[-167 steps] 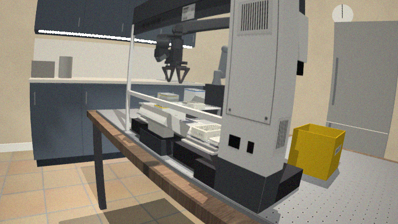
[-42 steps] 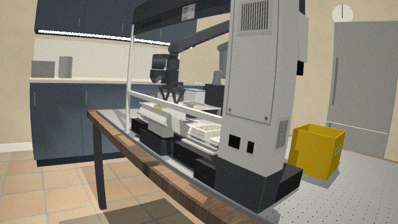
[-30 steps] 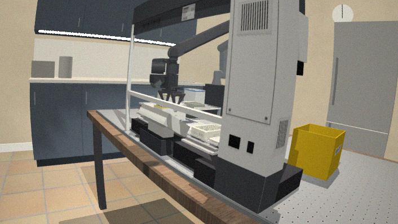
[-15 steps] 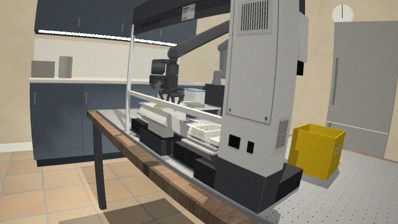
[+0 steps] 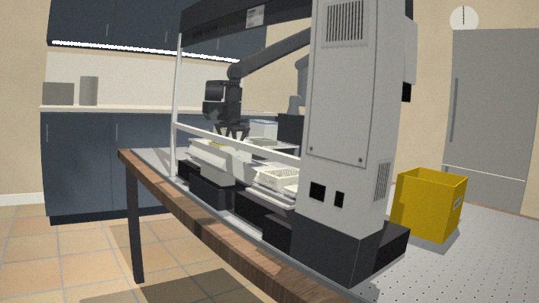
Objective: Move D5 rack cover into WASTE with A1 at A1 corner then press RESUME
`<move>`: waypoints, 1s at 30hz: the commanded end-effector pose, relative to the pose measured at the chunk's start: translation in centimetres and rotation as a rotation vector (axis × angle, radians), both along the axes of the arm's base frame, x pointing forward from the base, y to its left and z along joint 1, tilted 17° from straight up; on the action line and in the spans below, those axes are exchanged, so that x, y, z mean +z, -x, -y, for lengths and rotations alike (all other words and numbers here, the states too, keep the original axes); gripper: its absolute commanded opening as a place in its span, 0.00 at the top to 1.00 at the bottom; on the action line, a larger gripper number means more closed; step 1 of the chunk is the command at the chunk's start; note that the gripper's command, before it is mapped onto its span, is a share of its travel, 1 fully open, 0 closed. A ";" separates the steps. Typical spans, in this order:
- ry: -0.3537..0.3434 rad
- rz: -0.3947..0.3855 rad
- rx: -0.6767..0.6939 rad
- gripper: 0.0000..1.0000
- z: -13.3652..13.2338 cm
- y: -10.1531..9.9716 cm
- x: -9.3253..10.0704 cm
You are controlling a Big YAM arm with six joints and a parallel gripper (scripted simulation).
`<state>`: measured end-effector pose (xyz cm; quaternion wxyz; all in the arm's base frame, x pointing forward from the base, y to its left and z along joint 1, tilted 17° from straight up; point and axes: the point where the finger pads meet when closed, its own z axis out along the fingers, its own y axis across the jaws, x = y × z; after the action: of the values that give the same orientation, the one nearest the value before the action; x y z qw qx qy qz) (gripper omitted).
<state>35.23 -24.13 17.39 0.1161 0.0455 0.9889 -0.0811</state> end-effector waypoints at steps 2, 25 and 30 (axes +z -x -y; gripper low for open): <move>0.021 0.035 0.003 1.00 0.6 -0.9 1.6; 0.041 0.065 0.007 1.00 0.8 -1.0 4.3; 0.041 0.065 0.007 1.00 0.6 -0.8 5.1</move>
<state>34.84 -23.89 18.04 0.1118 0.0456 0.9896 -0.0786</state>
